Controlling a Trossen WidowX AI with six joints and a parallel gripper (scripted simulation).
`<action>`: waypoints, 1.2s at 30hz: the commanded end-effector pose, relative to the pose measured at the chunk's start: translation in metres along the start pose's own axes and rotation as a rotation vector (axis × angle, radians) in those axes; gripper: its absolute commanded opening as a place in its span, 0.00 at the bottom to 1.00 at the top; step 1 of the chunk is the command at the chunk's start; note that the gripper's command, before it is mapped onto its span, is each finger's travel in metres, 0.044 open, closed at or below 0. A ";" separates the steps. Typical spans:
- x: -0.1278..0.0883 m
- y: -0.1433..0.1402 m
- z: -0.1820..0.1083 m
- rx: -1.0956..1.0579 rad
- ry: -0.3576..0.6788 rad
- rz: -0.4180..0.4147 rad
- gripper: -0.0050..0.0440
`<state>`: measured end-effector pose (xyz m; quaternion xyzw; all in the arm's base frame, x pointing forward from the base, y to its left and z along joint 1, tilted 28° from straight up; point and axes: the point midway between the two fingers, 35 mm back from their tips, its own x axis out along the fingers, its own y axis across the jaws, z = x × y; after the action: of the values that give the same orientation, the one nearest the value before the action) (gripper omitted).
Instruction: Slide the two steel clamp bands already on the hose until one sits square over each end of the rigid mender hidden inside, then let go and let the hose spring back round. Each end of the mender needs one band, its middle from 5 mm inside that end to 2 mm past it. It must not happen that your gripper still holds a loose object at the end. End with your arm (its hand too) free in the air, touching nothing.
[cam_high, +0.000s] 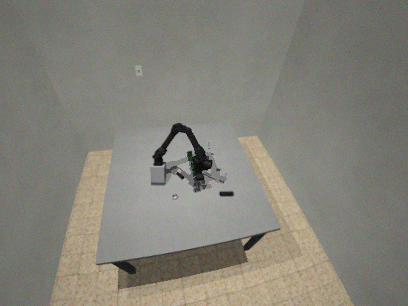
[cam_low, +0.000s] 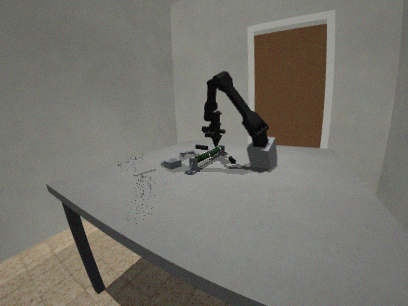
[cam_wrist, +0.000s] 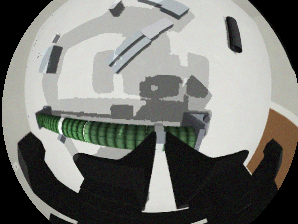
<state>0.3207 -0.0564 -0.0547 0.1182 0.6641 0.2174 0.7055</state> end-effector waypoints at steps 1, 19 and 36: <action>0.000 0.008 -0.001 -0.002 -0.001 0.004 0.10; 0.000 0.026 -0.001 -0.002 -0.001 0.004 0.10; 0.000 0.043 -0.001 -0.002 -0.001 0.004 0.10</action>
<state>0.3156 -0.0250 -0.0380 0.1182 0.6643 0.2173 0.7053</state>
